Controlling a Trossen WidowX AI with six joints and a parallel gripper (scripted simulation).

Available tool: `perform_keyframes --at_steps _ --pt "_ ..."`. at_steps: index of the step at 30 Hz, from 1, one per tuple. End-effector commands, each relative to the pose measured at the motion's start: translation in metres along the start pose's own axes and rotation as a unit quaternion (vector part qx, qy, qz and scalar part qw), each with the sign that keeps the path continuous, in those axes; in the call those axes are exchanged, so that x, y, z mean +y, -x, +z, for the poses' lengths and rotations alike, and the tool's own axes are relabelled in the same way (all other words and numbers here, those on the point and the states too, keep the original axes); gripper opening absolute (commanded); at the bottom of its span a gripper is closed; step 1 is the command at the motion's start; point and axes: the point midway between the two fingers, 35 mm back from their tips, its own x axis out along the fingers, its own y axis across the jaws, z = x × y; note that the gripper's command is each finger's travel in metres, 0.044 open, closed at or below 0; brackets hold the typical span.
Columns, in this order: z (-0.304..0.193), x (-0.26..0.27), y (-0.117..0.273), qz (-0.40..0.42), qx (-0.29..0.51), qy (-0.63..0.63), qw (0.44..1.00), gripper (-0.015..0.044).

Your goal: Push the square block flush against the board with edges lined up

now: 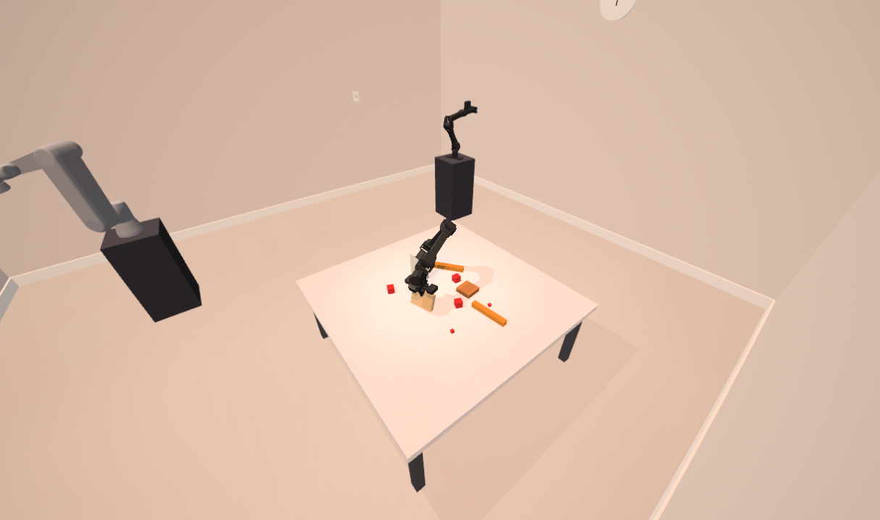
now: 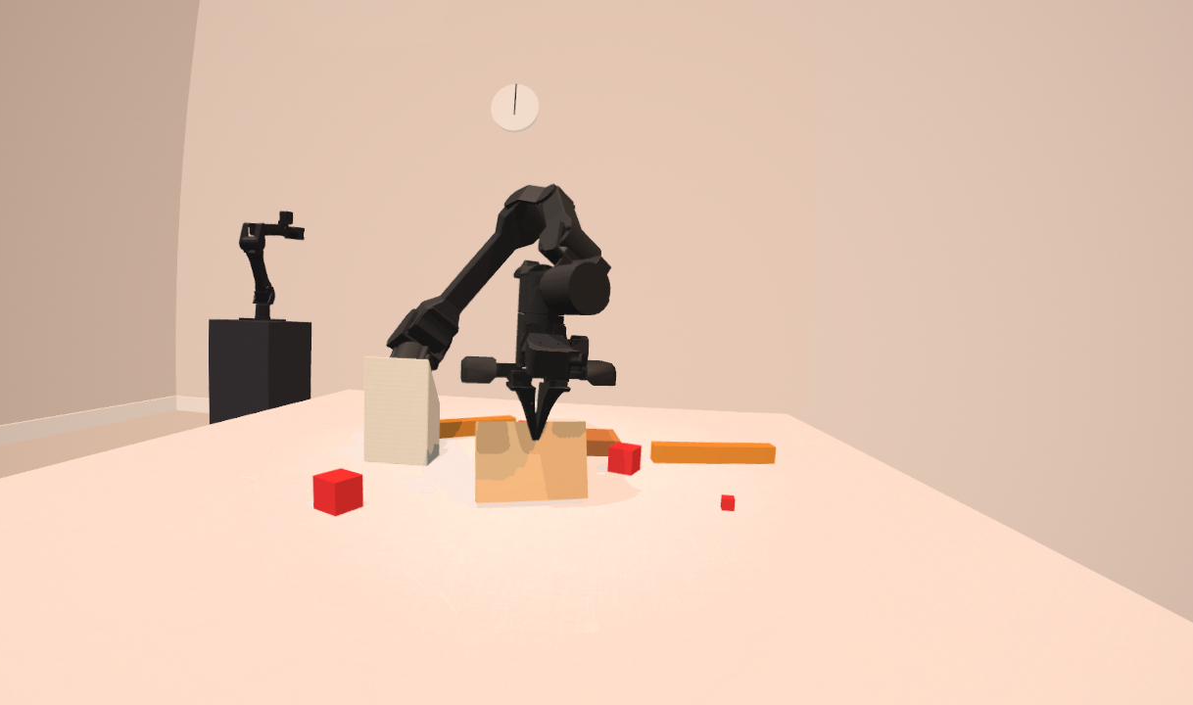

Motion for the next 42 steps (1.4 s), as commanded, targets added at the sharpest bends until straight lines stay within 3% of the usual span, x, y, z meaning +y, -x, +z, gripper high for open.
perform_keyframes --at_steps 1,42 --pt "-0.004 -0.001 -0.001 0.002 0.003 -0.003 1.000 0.0000" --pt "0.035 0.000 0.000 0.004 0.003 -0.005 1.000 0.0000"
